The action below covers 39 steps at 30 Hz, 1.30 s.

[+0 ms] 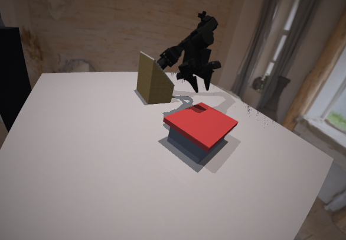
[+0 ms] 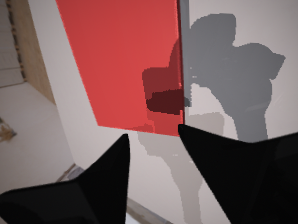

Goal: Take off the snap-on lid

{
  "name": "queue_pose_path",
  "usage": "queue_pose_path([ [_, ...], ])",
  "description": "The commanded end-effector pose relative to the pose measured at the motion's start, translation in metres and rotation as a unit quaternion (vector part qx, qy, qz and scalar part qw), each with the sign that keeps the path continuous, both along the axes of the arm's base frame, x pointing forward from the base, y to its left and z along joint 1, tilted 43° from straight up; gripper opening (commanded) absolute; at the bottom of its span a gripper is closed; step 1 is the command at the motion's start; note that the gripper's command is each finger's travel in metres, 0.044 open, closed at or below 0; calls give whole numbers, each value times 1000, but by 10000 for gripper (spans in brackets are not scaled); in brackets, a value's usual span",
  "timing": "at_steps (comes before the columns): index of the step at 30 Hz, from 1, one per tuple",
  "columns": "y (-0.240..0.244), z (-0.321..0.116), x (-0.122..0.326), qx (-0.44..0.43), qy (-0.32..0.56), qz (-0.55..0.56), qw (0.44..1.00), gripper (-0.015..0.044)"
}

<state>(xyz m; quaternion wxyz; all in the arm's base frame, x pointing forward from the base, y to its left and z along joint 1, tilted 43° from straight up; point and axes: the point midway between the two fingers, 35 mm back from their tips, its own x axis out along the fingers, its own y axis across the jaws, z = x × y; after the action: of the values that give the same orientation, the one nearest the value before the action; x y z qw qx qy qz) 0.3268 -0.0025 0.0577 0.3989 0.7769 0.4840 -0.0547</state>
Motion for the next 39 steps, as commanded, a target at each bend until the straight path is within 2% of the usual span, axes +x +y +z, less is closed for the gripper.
queue_pose_path([
  [1, -34, -22, -10, 13, -41, -41, 998, 235],
  [5, -71, -42, -32, 21, -98, -94, 991, 235],
  [17, -76, -44, -36, 21, -107, -102, 989, 235],
  [26, -38, -86, -35, 22, -107, -102, 989, 235],
  [39, -30, -92, -27, 20, -105, -101, 989, 235],
])
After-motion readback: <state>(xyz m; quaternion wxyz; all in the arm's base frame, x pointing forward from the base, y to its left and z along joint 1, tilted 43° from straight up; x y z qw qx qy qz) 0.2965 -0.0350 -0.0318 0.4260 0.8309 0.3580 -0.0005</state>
